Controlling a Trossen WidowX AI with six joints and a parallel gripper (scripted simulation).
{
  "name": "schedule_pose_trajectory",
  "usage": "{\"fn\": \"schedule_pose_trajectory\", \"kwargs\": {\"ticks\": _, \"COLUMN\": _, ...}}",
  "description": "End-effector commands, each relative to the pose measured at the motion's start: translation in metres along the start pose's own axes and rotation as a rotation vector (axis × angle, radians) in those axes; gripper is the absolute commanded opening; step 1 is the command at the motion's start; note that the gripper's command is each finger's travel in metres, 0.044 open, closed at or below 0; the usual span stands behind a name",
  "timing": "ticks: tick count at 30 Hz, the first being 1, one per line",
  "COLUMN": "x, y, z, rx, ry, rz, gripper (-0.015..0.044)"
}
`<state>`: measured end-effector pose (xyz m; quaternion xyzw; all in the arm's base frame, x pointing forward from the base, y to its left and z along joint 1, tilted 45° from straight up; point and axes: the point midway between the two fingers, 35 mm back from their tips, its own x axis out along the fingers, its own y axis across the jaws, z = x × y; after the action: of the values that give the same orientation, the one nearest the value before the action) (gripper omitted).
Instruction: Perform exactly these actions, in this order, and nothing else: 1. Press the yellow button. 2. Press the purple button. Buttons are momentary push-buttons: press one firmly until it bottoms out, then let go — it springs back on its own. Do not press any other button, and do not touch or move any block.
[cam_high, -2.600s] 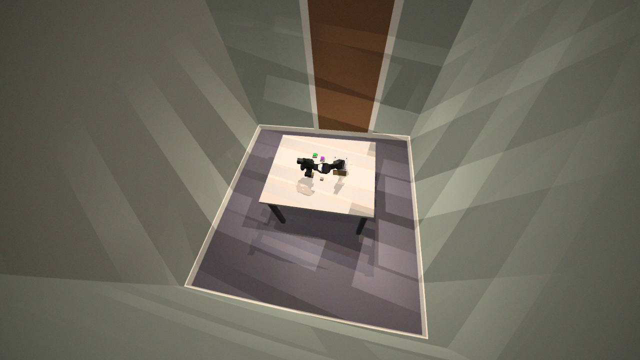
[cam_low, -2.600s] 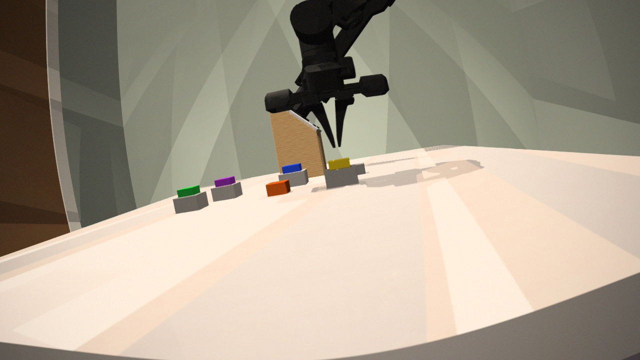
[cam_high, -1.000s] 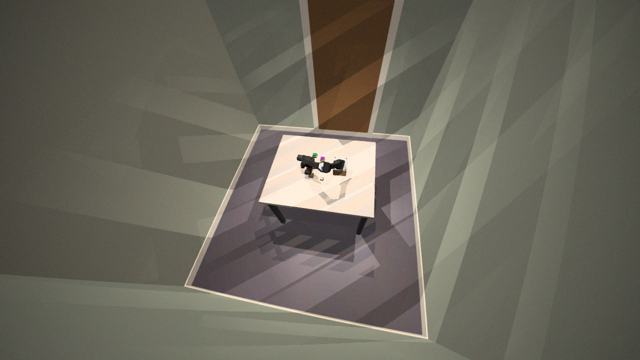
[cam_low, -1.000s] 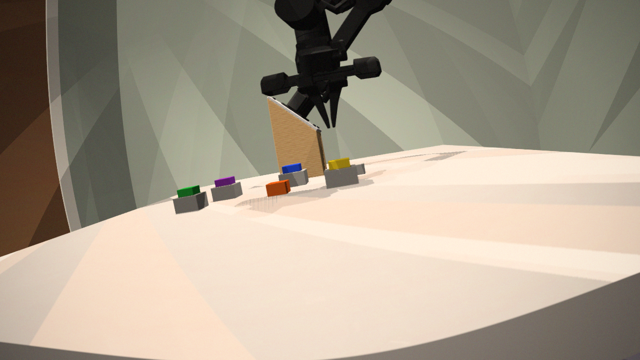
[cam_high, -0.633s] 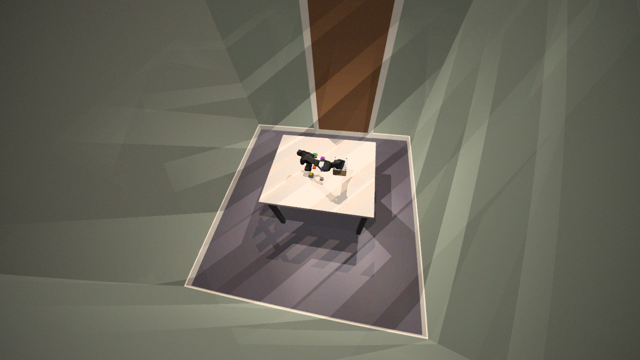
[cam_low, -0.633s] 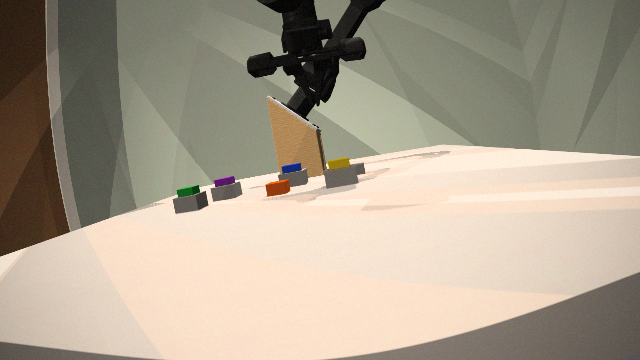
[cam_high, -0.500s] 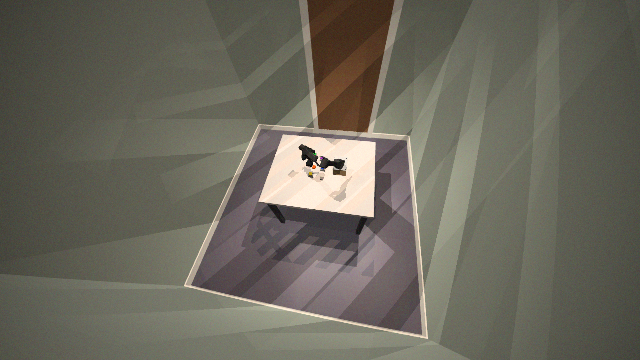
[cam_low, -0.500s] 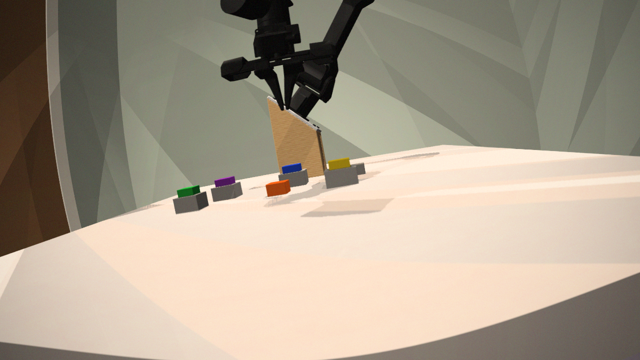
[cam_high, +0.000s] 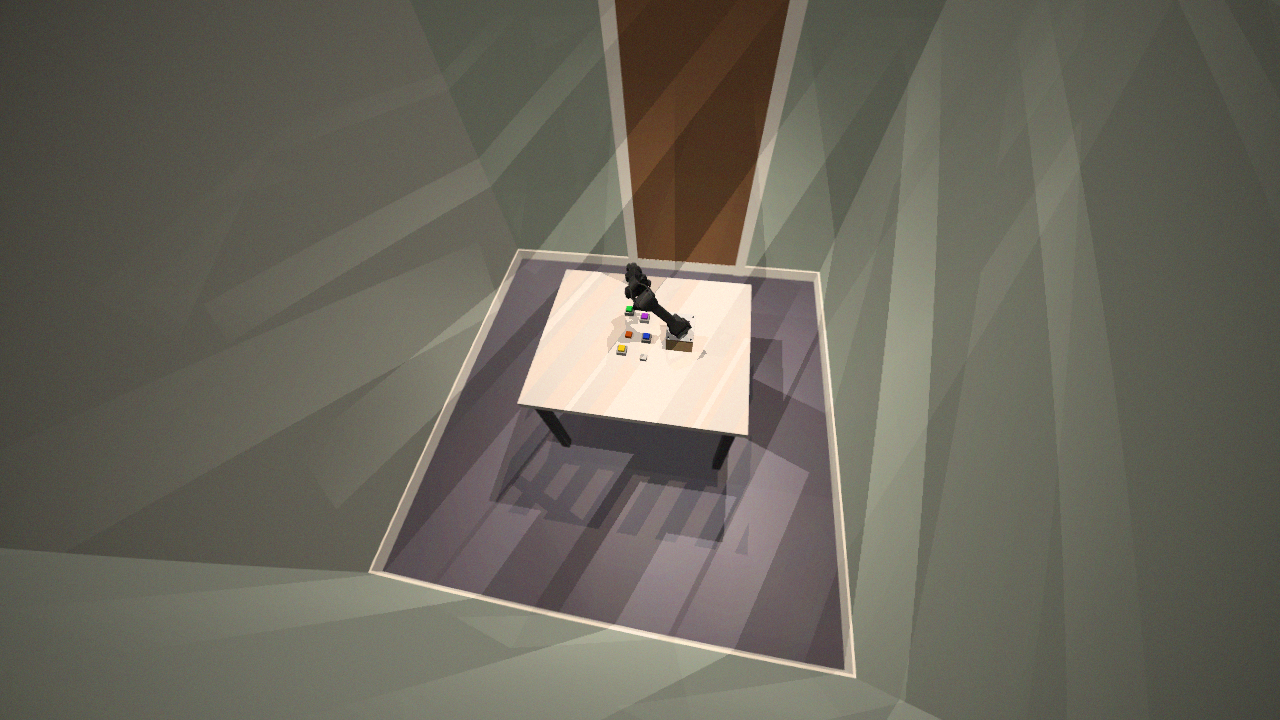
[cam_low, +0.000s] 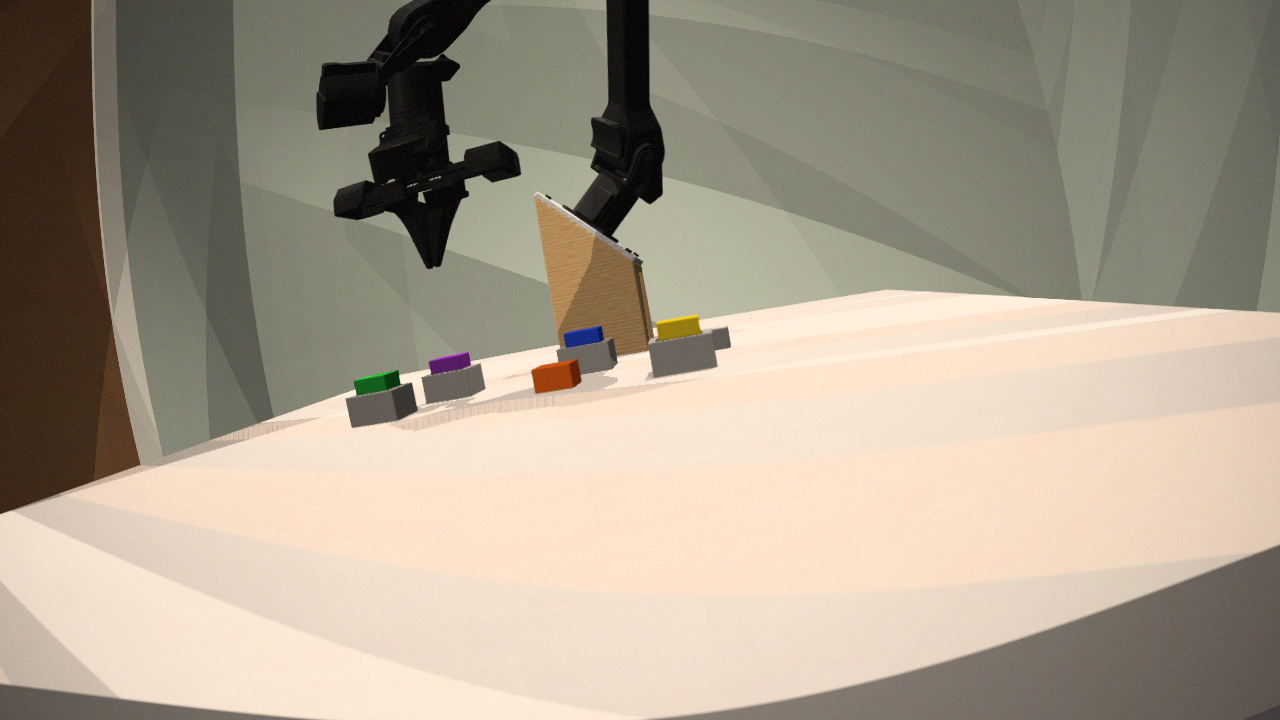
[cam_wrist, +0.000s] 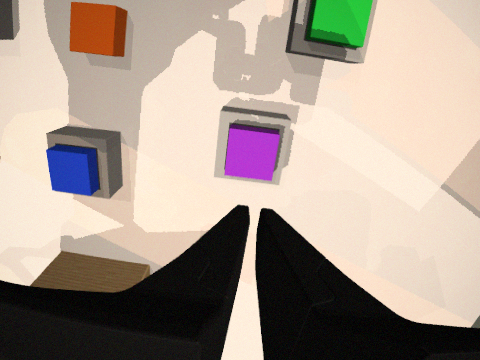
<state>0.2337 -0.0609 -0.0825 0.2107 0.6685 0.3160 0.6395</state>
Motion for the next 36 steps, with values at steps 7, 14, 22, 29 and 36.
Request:
{"fn": "schedule_pose_trajectory", "kwargs": {"ticks": 7, "x": 0.061, "y": 0.0, "z": -0.005, "rx": -0.012, "ry": 0.007, "rz": 0.008, "gripper": 0.002}}
{"fn": "schedule_pose_trajectory", "kwargs": {"ticks": 14, "x": 0.07, "y": 0.0, "z": -0.004, "rx": -0.012, "ry": 0.006, "rz": 0.008, "gripper": 0.002}}
{"fn": "schedule_pose_trajectory", "kwargs": {"ticks": 22, "x": 0.083, "y": 0.0, "z": -0.004, "rx": -0.012, "ry": 0.006, "rz": 0.009, "gripper": 0.002}}
{"fn": "schedule_pose_trajectory", "kwargs": {"ticks": 29, "x": 0.093, "y": 0.001, "z": -0.005, "rx": -0.012, "ry": 0.006, "rz": 0.01, "gripper": 0.002}}
{"fn": "schedule_pose_trajectory", "kwargs": {"ticks": 36, "x": 0.094, "y": 0.001, "z": -0.005, "rx": -0.012, "ry": 0.006, "rz": 0.01, "gripper": 0.002}}
